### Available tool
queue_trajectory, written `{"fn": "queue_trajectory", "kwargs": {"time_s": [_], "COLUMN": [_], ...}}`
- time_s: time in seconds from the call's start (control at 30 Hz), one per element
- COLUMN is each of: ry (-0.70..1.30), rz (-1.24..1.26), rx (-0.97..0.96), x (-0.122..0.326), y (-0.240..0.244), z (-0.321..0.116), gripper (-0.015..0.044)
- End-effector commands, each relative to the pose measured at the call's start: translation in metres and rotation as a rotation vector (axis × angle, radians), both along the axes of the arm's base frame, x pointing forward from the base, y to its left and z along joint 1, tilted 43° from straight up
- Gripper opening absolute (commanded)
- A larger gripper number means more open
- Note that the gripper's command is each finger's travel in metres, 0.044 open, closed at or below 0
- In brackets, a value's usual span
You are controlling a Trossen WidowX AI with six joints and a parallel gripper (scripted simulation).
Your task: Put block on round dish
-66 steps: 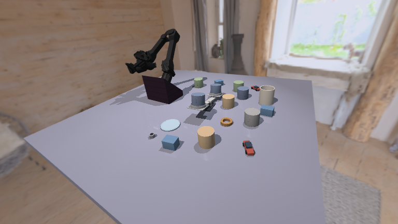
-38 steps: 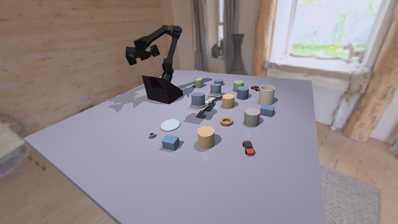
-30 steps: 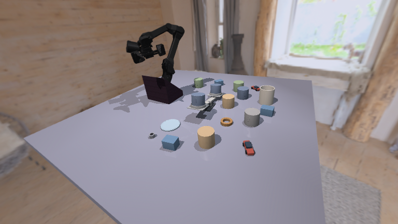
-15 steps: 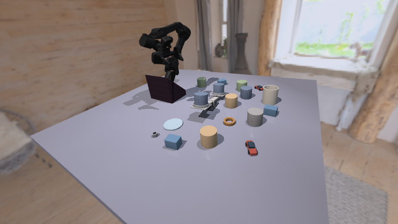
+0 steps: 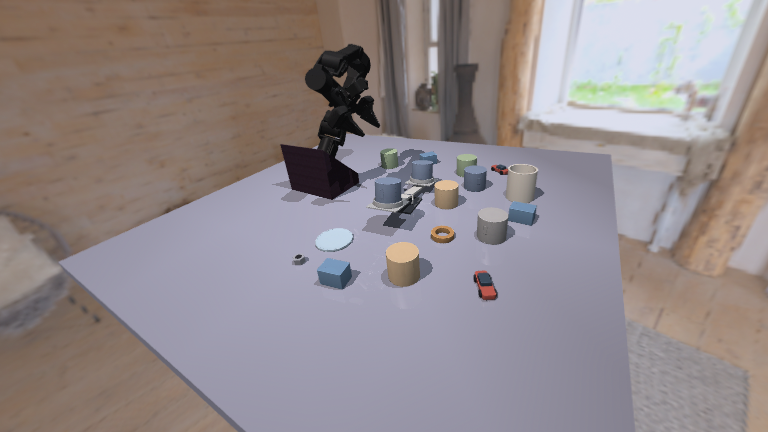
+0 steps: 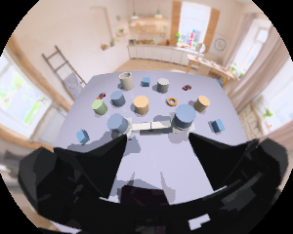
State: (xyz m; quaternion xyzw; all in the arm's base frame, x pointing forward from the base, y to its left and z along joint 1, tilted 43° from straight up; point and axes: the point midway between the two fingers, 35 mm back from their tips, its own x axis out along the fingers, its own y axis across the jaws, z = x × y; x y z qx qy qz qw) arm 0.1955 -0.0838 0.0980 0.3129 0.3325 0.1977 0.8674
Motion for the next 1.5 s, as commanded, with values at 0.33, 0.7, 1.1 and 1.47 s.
{"fn": "queue_trajectory", "kwargs": {"time_s": [0.33, 0.7, 1.1, 1.47], "ry": [0.263, 0.567, 0.864, 1.171], "rz": [0.013, 0.007, -0.079, -0.252], "rx": [0.179, 0.297, 0.401, 0.471], "x": [0.024, 0.047, 0.069, 0.086], "y": [0.02, 0.052, 0.09, 0.131], "z": [0.006, 0.008, 0.016, 0.025], "gripper": [0.044, 0.044, 0.044, 0.044]}}
